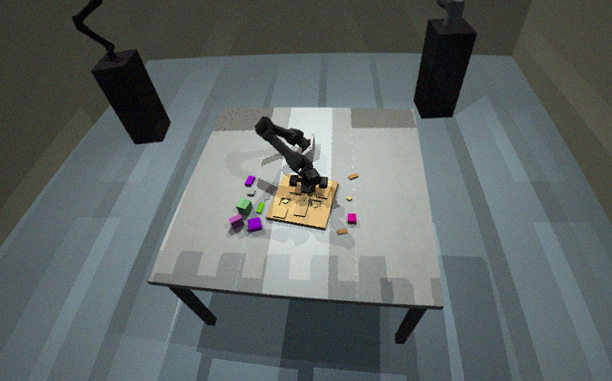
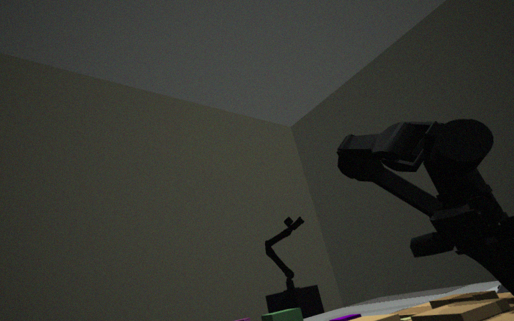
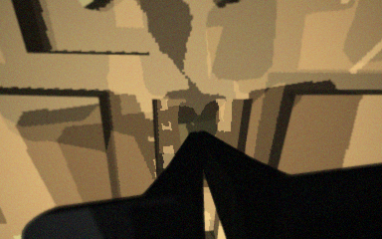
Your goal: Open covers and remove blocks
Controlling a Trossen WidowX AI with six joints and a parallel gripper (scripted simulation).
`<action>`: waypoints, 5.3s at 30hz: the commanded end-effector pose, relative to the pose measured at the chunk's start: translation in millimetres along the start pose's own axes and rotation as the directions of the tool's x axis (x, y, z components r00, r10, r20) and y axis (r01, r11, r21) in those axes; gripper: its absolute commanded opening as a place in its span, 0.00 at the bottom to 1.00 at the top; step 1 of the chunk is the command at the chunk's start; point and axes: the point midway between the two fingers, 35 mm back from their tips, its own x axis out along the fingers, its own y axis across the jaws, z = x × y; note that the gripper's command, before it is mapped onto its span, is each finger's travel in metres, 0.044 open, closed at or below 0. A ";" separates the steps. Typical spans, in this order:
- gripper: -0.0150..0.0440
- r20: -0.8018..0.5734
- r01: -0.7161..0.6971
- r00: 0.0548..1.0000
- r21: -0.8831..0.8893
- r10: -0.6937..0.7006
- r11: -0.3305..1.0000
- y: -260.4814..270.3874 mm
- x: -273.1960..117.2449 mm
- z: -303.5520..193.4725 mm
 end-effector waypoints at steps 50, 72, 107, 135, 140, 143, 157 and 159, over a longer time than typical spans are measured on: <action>0.50 -0.001 0.002 1.000 0.989 -0.002 0.149 0.8 -32.1 0.3; 0.50 -0.003 0.003 1.000 0.955 -0.002 -0.296 -0.2 -63.8 -0.8; 0.50 -0.003 0.003 1.000 0.989 -0.002 0.146 0.0 -53.1 -0.4; 0.50 -0.003 0.004 1.000 0.856 -0.002 0.517 -0.2 -43.6 -0.4; 0.50 -0.003 0.004 1.000 0.818 -0.002 0.576 -0.2 -42.0 -0.5; 0.50 -0.003 0.004 1.000 0.792 -0.002 0.610 -0.2 -41.0 -0.5; 0.50 -0.003 0.004 1.000 0.657 -0.003 0.754 -0.6 -36.3 -0.3; 0.50 -0.003 0.004 1.000 0.635 -0.003 0.772 -0.7 -35.6 -0.3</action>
